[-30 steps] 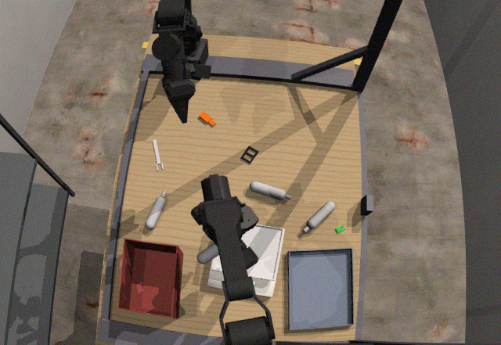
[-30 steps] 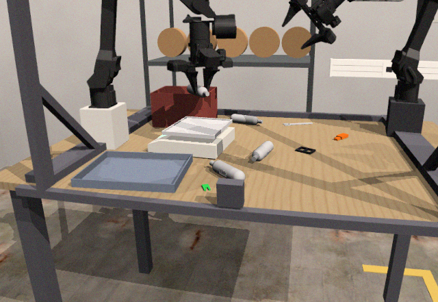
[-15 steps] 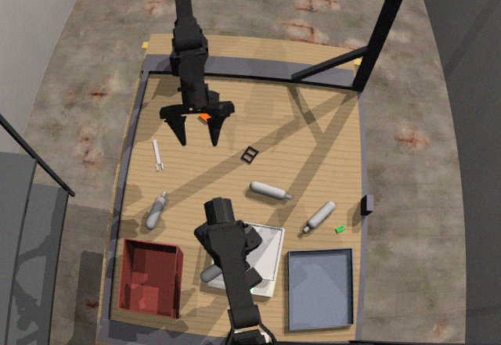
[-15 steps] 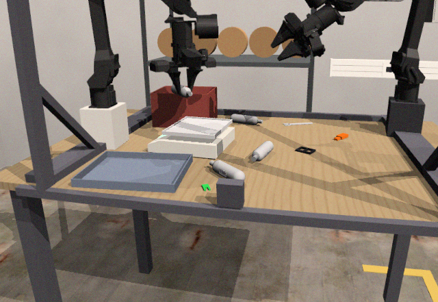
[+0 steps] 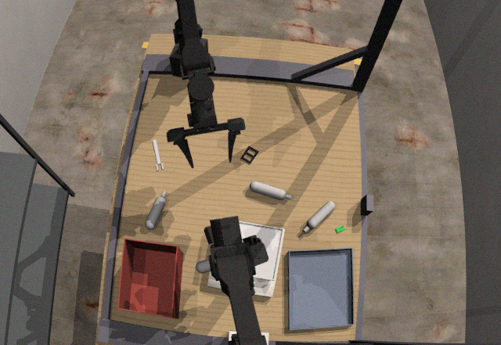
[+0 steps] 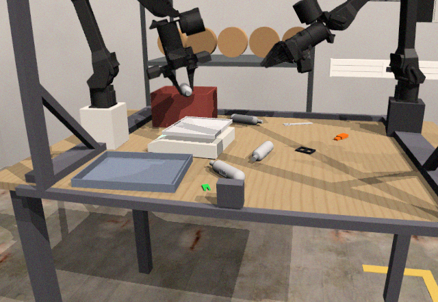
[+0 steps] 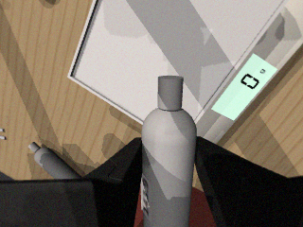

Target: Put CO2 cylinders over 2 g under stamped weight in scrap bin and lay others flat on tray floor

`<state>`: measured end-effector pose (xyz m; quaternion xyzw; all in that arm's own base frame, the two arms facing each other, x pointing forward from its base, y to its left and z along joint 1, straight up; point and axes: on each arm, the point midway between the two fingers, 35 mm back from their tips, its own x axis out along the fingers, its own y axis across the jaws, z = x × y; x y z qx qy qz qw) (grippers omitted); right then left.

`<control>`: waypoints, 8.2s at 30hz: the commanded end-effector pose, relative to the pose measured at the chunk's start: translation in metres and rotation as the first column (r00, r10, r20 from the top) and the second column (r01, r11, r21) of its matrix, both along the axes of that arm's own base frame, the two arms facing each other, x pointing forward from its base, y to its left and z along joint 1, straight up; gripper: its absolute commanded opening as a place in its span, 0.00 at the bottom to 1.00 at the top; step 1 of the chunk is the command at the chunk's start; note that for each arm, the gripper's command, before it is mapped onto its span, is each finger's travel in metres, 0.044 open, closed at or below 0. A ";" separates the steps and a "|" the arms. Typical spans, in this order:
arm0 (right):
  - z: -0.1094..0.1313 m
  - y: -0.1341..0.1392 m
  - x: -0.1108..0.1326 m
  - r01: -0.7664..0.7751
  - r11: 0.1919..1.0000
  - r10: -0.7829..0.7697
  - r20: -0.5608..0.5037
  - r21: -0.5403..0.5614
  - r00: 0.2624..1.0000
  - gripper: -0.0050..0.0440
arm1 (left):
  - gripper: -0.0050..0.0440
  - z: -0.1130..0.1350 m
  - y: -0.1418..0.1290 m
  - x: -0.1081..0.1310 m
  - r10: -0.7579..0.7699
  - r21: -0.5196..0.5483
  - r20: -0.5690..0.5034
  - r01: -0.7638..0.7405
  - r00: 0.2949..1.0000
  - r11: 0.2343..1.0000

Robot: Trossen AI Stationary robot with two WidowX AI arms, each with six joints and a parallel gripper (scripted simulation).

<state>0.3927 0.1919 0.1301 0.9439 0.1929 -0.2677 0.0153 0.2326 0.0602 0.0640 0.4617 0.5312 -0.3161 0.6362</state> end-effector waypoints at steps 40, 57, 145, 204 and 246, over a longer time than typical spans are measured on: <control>0.004 0.006 0.007 -0.053 0.997 0.056 0.065 -0.053 0.996 1.00 | 0.00 0.005 0.034 0.121 -0.131 0.058 0.104 0.126 0.986 0.990; 0.007 -0.008 -0.023 -0.053 0.997 0.057 0.061 -0.055 0.997 1.00 | 0.00 0.006 0.033 0.119 -0.130 0.058 0.106 0.124 0.986 0.991; 0.114 -0.091 -0.024 0.635 -0.337 -0.146 -0.705 0.695 0.694 1.00 | 0.00 0.004 0.032 0.121 0.722 -0.106 -0.108 -0.730 0.683 0.675; 0.188 -0.188 -0.068 0.600 -0.800 0.377 -0.770 0.010 0.515 1.00 | 0.00 -0.008 -0.032 0.084 0.916 -0.104 -0.226 -0.943 0.331 0.315; 0.094 -0.081 -0.076 0.705 -0.642 0.470 -0.881 -0.302 0.050 1.00 | 0.00 -0.039 -0.046 0.078 0.915 -0.100 -0.228 -0.943 0.333 0.318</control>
